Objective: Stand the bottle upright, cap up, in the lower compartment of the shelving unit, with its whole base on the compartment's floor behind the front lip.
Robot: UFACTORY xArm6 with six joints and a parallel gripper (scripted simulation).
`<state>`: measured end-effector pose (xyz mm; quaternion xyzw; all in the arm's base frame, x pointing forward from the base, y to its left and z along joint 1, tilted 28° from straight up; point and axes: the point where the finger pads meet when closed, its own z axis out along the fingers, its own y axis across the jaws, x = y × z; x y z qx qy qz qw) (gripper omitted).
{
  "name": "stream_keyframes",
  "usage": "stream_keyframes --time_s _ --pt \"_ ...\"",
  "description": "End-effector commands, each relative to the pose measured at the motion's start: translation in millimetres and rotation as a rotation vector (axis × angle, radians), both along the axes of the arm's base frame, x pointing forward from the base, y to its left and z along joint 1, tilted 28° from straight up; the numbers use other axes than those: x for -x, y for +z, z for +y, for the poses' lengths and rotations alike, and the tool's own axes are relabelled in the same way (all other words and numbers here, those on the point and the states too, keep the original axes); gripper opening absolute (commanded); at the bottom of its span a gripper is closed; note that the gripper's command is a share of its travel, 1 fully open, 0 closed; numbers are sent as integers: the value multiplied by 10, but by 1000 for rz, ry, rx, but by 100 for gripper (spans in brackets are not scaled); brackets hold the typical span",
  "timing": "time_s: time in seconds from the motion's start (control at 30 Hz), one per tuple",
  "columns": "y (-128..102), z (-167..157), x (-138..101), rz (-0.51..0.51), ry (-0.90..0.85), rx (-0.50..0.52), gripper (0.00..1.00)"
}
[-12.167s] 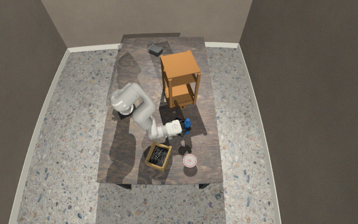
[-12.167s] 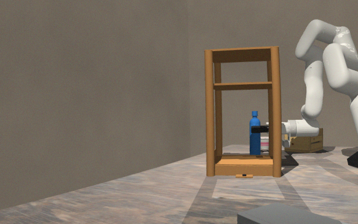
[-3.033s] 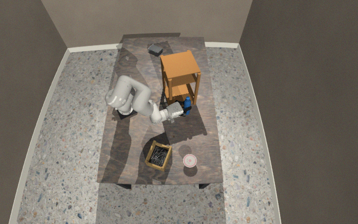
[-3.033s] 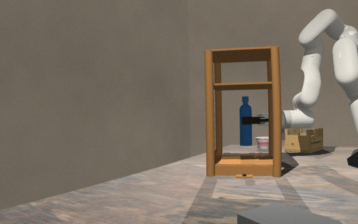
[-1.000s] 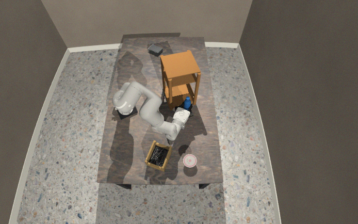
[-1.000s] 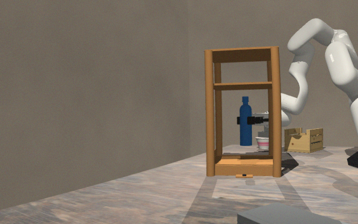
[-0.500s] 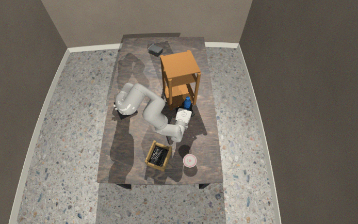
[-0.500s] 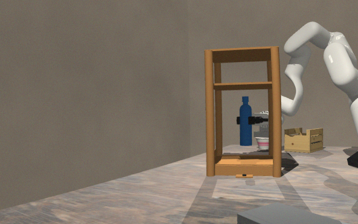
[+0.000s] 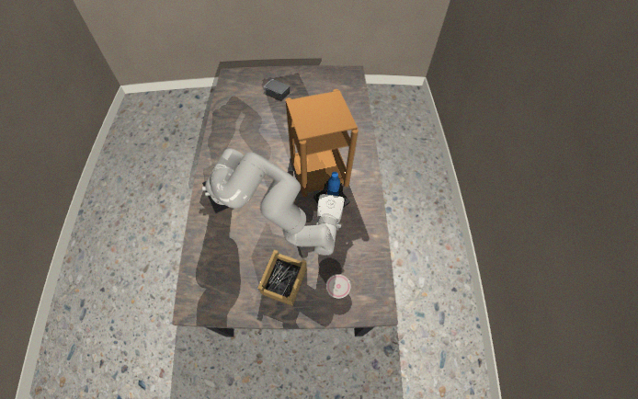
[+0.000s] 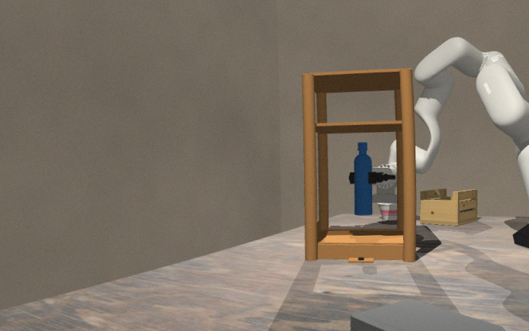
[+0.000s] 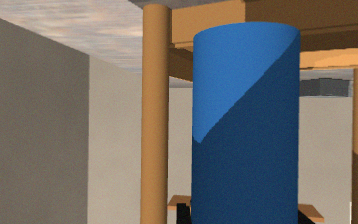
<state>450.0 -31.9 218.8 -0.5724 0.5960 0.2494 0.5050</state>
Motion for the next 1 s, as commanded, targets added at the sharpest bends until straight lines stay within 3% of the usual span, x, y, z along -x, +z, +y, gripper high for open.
stream_keyframes --time_s 0.0,0.97 --pt "11 -1 -2 32 71 13 0" --pt "14 4 -1 143 304 55 0"
